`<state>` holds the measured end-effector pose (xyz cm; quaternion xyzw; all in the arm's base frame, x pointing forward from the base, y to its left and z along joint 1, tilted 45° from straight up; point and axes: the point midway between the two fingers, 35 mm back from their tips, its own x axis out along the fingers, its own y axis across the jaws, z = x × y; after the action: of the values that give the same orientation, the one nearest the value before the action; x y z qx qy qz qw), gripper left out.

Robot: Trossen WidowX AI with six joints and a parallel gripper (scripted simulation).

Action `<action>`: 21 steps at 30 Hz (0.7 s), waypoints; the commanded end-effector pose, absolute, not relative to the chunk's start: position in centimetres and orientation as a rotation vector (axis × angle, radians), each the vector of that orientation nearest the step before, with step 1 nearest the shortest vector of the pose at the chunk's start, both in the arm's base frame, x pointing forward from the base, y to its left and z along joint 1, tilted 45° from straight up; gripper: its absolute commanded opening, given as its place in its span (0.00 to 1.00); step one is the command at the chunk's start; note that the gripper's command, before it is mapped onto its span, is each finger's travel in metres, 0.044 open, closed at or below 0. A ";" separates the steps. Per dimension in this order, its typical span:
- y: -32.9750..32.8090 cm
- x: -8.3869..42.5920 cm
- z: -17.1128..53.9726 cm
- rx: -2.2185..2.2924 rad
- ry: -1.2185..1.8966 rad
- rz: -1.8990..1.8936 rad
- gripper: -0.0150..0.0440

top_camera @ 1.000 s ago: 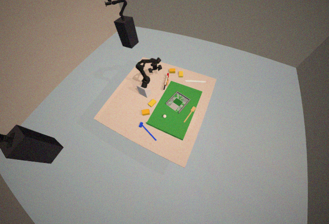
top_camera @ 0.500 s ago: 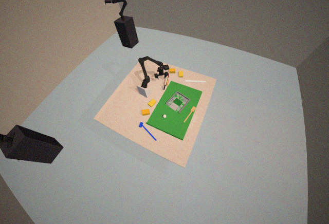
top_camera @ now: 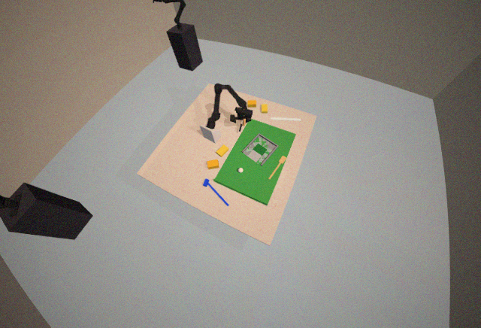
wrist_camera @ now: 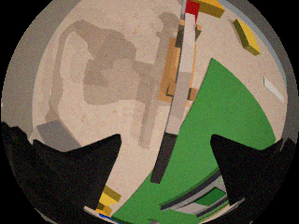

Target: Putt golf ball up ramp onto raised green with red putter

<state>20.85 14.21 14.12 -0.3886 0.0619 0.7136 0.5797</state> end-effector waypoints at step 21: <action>12.2 22.5 10.2 -0.658 0.181 1.603 1.00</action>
<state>22.63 11.84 10.56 -0.2930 0.0783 0.7024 0.6439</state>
